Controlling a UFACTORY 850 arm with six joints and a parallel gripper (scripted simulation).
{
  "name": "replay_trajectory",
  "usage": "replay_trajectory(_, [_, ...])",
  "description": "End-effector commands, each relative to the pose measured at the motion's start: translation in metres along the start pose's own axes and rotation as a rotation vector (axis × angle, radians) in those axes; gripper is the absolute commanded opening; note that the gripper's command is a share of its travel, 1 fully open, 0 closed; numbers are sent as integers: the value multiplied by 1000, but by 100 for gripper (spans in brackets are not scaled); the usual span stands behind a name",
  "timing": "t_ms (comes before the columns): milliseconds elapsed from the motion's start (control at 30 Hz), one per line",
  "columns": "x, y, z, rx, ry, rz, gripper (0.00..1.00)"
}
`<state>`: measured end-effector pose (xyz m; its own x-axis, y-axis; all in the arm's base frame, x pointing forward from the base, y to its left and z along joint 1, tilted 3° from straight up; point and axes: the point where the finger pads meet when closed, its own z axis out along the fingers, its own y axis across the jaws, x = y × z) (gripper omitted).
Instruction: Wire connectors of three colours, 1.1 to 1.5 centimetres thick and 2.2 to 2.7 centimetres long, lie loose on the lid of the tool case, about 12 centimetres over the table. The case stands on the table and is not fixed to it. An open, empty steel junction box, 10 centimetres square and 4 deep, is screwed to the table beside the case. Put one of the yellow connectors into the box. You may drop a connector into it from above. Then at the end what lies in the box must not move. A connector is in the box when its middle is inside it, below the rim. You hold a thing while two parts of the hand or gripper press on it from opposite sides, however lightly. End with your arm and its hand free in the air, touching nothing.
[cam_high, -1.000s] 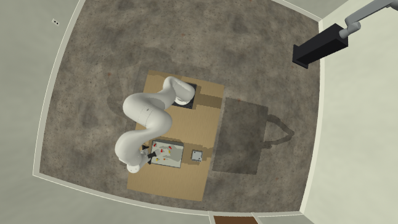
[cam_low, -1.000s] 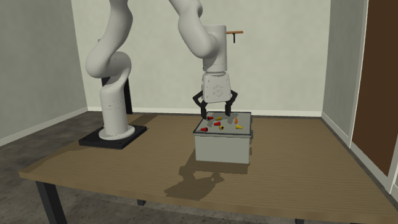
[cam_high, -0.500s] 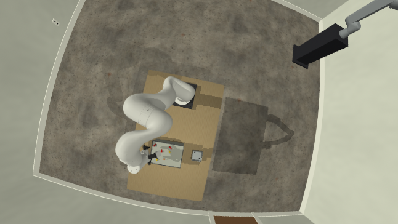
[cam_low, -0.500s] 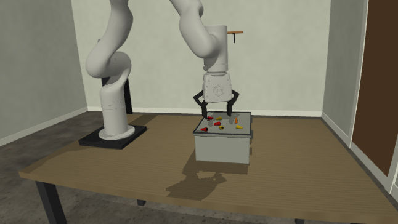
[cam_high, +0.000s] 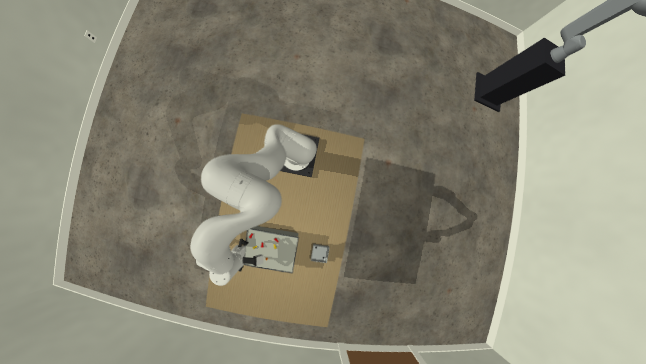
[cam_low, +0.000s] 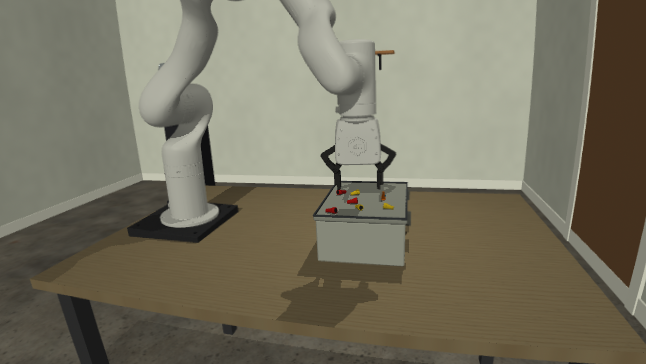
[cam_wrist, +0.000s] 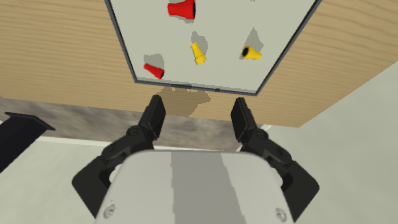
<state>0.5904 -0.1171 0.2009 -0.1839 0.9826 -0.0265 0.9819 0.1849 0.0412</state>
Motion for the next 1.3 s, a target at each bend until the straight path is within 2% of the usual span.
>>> replay_trajectory(0, [4, 6, -1, 2, -9, 120, 100])
replay_trajectory(200, [9, 10, -1, 1, -9, 237, 100])
replay_trajectory(400, [11, 12, -1, 1, -9, 273, 100])
replay_trajectory(1267, [11, 12, -1, 1, -9, 282, 100])
